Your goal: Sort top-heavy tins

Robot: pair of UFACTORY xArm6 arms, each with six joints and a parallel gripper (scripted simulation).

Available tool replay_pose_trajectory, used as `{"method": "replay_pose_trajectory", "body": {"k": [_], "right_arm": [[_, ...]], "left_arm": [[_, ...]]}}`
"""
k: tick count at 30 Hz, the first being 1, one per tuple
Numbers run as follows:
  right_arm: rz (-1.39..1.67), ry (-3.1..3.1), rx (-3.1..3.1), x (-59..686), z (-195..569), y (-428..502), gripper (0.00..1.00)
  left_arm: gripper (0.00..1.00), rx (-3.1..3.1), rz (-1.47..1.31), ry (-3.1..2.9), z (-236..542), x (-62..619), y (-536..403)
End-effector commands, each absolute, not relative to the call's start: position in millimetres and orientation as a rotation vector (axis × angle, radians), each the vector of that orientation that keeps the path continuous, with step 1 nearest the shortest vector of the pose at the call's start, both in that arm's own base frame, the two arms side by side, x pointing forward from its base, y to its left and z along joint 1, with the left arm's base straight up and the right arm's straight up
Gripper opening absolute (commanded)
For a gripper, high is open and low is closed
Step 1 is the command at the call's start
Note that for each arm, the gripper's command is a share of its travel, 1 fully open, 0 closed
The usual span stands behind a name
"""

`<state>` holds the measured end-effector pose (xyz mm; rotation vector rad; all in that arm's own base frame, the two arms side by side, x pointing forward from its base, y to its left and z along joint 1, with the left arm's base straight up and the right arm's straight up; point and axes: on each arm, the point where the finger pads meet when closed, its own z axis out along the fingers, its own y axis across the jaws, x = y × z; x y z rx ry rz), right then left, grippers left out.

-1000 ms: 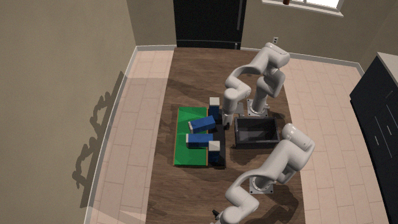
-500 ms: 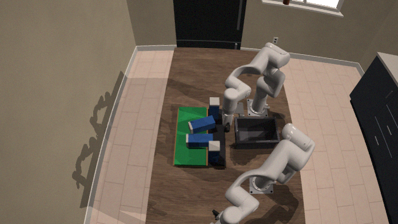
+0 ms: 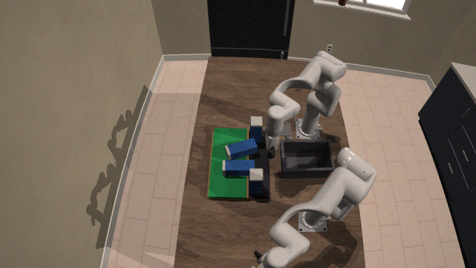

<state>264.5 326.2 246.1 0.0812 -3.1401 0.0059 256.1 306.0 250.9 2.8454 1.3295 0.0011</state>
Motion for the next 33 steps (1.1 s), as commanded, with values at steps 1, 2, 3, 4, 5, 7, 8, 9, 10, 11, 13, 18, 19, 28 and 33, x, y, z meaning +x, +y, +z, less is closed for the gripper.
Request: {"method": "replay_pose_trajectory", "body": {"k": [1,2,3,4,5,7,8,9,10,11,13,18,19,28,33], "right_arm": [[0.000,-3.144,0.081,265,248,327,1.00],[0.000,-3.144,0.081,265,248,327,1.00],[0.000,-3.144,0.081,265,248,327,1.00],[0.000,-3.144,0.081,265,248,327,1.00],[0.000,-3.144,0.081,265,248,327,1.00],[0.000,-3.144,0.081,265,248,327,1.00],[0.000,-3.144,0.081,265,248,327,1.00],[0.000,-3.144,0.081,265,248,327,1.00],[0.000,-3.144,0.081,265,248,327,1.00],[0.000,-3.144,0.081,265,248,327,1.00],[0.000,-3.144,0.081,265,248,327,1.00],[0.000,-3.144,0.081,270,248,327,1.00],[0.000,-3.144,0.082,274,248,327,1.00],[0.000,-3.143,0.083,303,248,329,1.00],[-0.001,-3.144,0.081,314,248,329,1.00]], "left_arm": [[1.00,2.847,0.007,1.330,252,257,307],[1.00,2.847,0.007,1.330,252,257,307],[1.00,2.847,0.007,1.330,252,257,307],[1.00,2.847,0.007,1.330,252,257,307],[1.00,2.847,0.007,1.330,252,257,307],[1.00,2.847,0.007,1.330,252,257,307],[1.00,2.847,0.007,1.330,252,257,307],[1.00,2.847,0.007,1.330,252,257,307],[1.00,2.847,0.007,1.330,252,257,307],[1.00,2.847,0.007,1.330,252,257,307],[1.00,2.847,0.007,1.330,252,257,307],[1.00,2.847,0.007,1.330,252,257,307],[1.00,2.847,0.007,1.330,252,257,307],[1.00,2.847,0.007,1.330,252,257,307],[1.00,2.847,0.007,1.330,252,257,307]]}}
